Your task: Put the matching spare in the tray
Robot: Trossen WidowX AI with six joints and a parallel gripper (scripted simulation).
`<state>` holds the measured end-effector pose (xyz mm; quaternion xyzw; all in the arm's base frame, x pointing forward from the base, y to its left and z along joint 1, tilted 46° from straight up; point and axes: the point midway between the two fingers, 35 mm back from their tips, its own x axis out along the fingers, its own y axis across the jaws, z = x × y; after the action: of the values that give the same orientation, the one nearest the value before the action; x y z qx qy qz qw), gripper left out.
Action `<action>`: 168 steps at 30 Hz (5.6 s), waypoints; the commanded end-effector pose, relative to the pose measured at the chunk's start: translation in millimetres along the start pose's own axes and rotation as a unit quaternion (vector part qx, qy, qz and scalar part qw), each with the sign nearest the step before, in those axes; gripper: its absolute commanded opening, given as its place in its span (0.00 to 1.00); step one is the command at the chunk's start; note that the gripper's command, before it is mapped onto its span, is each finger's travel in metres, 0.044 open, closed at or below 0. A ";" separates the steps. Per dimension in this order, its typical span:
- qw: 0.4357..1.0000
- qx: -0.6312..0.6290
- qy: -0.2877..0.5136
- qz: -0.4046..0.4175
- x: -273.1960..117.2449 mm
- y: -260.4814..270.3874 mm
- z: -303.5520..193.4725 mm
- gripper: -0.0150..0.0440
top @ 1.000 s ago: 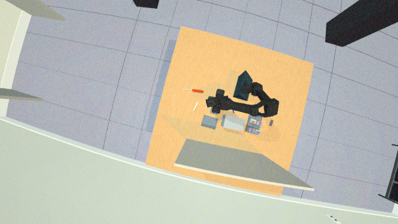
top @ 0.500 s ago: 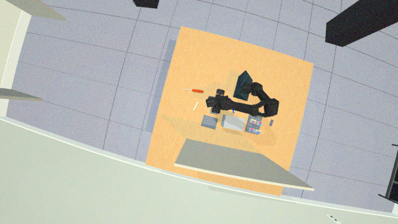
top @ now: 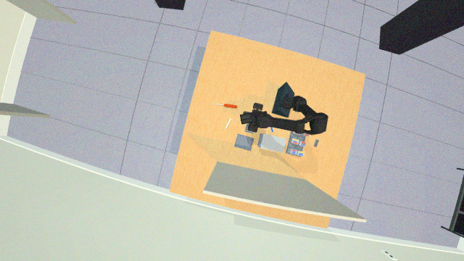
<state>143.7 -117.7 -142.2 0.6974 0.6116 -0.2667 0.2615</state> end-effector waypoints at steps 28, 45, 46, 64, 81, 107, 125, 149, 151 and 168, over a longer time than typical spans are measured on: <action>1.000 -0.002 -0.010 0.004 -133.0 -4.7 8.9 0.25; 1.000 -0.002 -0.016 0.006 -145.1 61.1 24.9 0.25; 1.000 -0.002 -0.016 0.006 -145.5 65.5 25.4 0.25; 1.000 -0.012 -0.016 0.006 -141.0 148.1 22.3 0.25; 1.000 -0.006 -0.009 0.008 -132.1 181.8 16.6 0.25; 1.000 -0.006 -0.010 0.009 -109.7 186.1 19.6 0.25; 1.000 -0.006 -0.010 0.009 -94.1 188.2 21.1 0.25; 1.000 -0.006 -0.010 0.009 -73.3 190.1 22.2 0.25; 1.000 -0.006 -0.010 0.009 -71.5 190.2 22.3 0.25; 1.000 -0.007 -0.010 0.009 -56.9 190.7 22.5 0.25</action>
<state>325.5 -197.8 -109.9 0.6965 0.6056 -0.2671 0.2771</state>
